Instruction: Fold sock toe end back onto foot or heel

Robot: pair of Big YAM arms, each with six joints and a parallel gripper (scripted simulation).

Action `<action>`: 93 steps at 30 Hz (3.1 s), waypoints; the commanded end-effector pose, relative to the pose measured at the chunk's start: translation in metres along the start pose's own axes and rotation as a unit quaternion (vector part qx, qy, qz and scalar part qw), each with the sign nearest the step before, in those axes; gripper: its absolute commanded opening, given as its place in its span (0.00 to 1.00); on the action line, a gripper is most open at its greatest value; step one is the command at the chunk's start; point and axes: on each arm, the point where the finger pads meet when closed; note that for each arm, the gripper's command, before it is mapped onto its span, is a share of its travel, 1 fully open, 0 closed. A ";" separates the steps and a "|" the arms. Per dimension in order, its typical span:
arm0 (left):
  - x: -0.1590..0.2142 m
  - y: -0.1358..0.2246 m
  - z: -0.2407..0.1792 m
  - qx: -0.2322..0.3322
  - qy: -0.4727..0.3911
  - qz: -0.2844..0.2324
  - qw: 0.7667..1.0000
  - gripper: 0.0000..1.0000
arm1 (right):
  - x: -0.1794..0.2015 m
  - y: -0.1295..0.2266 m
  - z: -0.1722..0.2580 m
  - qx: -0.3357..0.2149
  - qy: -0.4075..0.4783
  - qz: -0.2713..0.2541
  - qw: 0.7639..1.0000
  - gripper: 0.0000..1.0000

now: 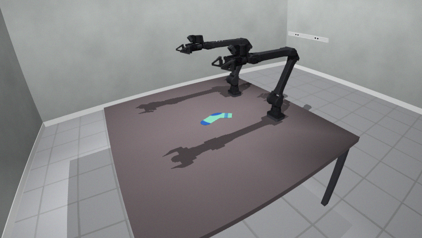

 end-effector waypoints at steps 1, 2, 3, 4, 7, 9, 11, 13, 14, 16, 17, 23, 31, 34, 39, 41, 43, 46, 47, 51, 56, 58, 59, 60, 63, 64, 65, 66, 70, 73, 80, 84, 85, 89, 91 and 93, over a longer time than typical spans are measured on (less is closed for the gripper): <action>-0.010 0.002 -0.001 0.000 0.001 -0.009 1.000 1.00 | -0.012 0.002 -0.001 0.002 0.000 -0.012 1.000 1.00; -0.010 0.002 -0.001 0.000 0.001 -0.009 1.000 1.00 | -0.012 0.002 -0.001 0.002 0.000 -0.012 1.000 1.00; -0.010 0.002 -0.001 0.000 0.001 -0.009 1.000 1.00 | -0.012 0.002 -0.001 0.002 0.000 -0.012 1.000 1.00; -0.010 0.002 -0.001 0.000 0.001 -0.009 1.000 1.00 | -0.012 0.002 -0.001 0.002 0.000 -0.012 1.000 1.00; -0.010 0.002 -0.001 0.000 0.001 -0.009 1.000 1.00 | -0.012 0.002 -0.001 0.002 0.000 -0.012 1.000 1.00; -0.010 0.002 -0.001 0.000 0.001 -0.009 1.000 1.00 | -0.012 0.002 -0.001 0.002 0.000 -0.012 1.000 1.00; -0.010 0.002 -0.001 0.000 0.001 -0.009 1.000 1.00 | -0.012 0.002 -0.001 0.002 0.000 -0.012 1.000 1.00; -0.010 0.002 -0.001 0.000 0.001 -0.009 1.000 1.00 | -0.012 0.002 -0.001 0.002 0.000 -0.012 1.000 1.00; -0.010 0.002 -0.001 0.000 0.001 -0.009 1.000 1.00 | -0.012 0.002 -0.001 0.002 0.000 -0.012 1.000 1.00; -0.010 0.002 -0.001 0.000 0.001 -0.009 1.000 1.00 | -0.012 0.002 -0.001 0.002 0.000 -0.012 1.000 1.00; -0.010 0.002 -0.001 0.000 0.001 -0.009 1.000 1.00 | -0.012 0.002 -0.001 0.002 0.000 -0.012 1.000 1.00; 0.035 -0.002 -0.011 0.020 -0.050 0.047 0.997 0.43 | 0.015 -0.015 0.016 -0.040 0.089 0.032 0.995 1.00; 0.137 -0.001 -0.071 0.178 -0.187 0.198 0.946 0.33 | 0.128 -0.034 0.095 -0.283 0.227 0.124 0.924 1.00; 0.145 -0.001 -0.083 0.205 -0.203 0.211 0.934 0.33 | 0.142 -0.032 0.105 -0.315 0.237 0.129 0.910 1.00; 0.240 0.003 -0.145 0.354 -0.261 0.309 0.843 0.33 | 0.201 -0.013 0.149 -0.468 0.243 0.131 0.839 1.00; 0.272 0.002 -0.165 0.394 -0.277 0.337 0.809 0.33 | 0.214 -0.005 0.160 -0.509 0.237 0.124 0.818 1.00; 0.303 -0.001 -0.183 0.424 -0.293 0.364 0.776 0.33 | 0.225 0.002 0.169 -0.543 0.228 0.115 0.800 1.00; 0.360 -0.006 -0.207 0.456 -0.316 0.417 0.720 0.33 | 0.239 0.014 0.181 -0.587 0.202 0.103 0.778 1.00; 0.376 -0.007 -0.213 0.462 -0.323 0.433 0.704 0.33 | 0.247 0.020 0.185 -0.598 0.192 0.103 0.772 1.00; 0.403 -0.009 -0.220 0.466 -0.338 0.462 0.674 0.33 | 0.256 0.029 0.189 -0.612 0.179 0.101 0.764 1.00; 0.460 -0.010 -0.223 0.455 -0.386 0.534 0.599 0.33 | 0.266 0.036 0.194 -0.631 0.160 0.094 0.753 1.00; 0.472 -0.009 -0.222 0.449 -0.400 0.551 0.579 0.33 | 0.270 0.036 0.195 -0.633 0.156 0.093 0.752 1.00; 0.477 -0.009 -0.221 0.446 -0.407 0.558 0.569 0.33 | 0.271 0.036 0.196 -0.634 0.153 0.093 0.753 1.00; 0.484 -0.009 -0.219 0.441 -0.416 0.568 0.556 0.33 | 0.274 0.036 0.197 -0.635 0.146 0.096 0.753 1.00; 0.495 -0.009 -0.217 0.433 -0.431 0.583 0.535 0.33 | 0.279 0.036 0.198 -0.636 0.139 0.098 0.752 1.00; 0.498 -0.009 -0.216 0.432 -0.434 0.586 0.531 0.33 | 0.279 0.035 0.198 -0.636 0.140 0.096 0.753 1.00; 0.500 -0.010 -0.215 0.429 -0.436 0.589 0.528 0.33 | 0.279 0.035 0.198 -0.635 0.141 0.095 0.753 1.00; 0.502 -0.010 -0.213 0.427 -0.437 0.591 0.526 0.33 | 0.278 0.035 0.198 -0.635 0.142 0.094 0.754 1.00; 0.510 -0.008 -0.208 0.422 -0.436 0.598 0.524 0.33 | 0.271 0.036 0.197 -0.633 0.147 0.088 0.755 1.00; 0.518 -0.004 -0.203 0.420 -0.432 0.604 0.522 0.33 | 0.271 0.036 0.197 -0.633 0.147 0.088 0.755 1.00; 0.531 -0.001 -0.201 0.420 -0.432 0.604 0.522 0.33 | 0.272 0.035 0.192 -0.630 0.143 0.094 0.758 1.00; 0.537 0.001 -0.199 0.420 -0.431 0.606 0.520 0.33 | 0.272 0.035 0.192 -0.630 0.143 0.094 0.758 1.00; 0.537 0.001 -0.199 0.420 -0.431 0.606 0.520 0.33 | 0.272 0.035 0.192 -0.630 0.143 0.094 0.758 1.00; 0.526 -0.001 -0.193 0.420 -0.432 0.600 0.526 0.33 | 0.272 0.035 0.192 -0.630 0.143 0.094 0.758 1.00; 0.527 0.001 -0.195 0.421 -0.434 0.600 0.525 0.33 | 0.272 0.035 0.192 -0.630 0.143 0.094 0.758 1.00; 0.528 0.003 -0.194 0.421 -0.433 0.602 0.523 0.33 | 0.272 0.035 0.192 -0.630 0.143 0.094 0.758 1.00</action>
Point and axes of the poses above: on each arm, the point where the finger pads meet when closed, its own y axis back along the fingers, its own z axis across the jaws, x = y × z, and after that the axes turned 5 degrees about y, right-handed
